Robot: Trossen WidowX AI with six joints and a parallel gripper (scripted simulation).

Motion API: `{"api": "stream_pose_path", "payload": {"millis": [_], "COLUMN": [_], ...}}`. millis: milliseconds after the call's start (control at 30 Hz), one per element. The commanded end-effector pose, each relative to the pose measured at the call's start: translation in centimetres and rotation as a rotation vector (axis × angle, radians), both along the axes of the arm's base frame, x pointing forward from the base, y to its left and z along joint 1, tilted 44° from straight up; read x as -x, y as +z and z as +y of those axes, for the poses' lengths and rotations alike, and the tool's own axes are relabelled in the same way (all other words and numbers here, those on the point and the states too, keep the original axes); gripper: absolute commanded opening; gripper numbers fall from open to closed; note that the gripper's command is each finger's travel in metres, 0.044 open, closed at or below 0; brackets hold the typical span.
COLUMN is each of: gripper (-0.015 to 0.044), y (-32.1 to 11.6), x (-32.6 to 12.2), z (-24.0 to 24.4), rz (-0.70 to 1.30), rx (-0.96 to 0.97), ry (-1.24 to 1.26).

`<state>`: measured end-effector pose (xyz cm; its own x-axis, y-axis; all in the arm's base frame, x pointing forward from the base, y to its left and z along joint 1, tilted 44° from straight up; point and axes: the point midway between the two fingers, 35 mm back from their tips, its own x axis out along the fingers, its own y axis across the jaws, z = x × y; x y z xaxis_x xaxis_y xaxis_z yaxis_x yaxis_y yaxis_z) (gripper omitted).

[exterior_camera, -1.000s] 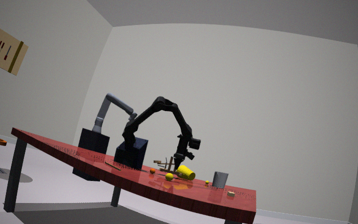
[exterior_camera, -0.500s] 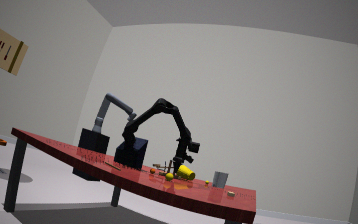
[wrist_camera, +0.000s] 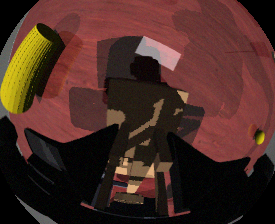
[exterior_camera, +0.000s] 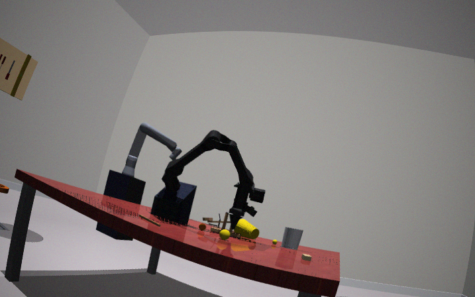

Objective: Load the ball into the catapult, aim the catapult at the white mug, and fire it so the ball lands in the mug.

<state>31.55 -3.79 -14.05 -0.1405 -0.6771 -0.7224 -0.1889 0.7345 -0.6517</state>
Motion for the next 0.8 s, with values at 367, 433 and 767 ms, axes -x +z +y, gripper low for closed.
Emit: {"api": "stream_pose_path", "payload": {"millis": [367, 433, 767], "gripper": [0.0440, 0.0440, 0.0440], "y": [7.2, 5.9, 5.1], "x": [-1.4, -1.4, -0.9], "z": [7.0, 6.0, 5.1], "rz": [-0.001, -0.002, -0.006], "rx": [-0.006, -0.004, -0.002], "ry": [0.001, 0.011, 0.011]}}
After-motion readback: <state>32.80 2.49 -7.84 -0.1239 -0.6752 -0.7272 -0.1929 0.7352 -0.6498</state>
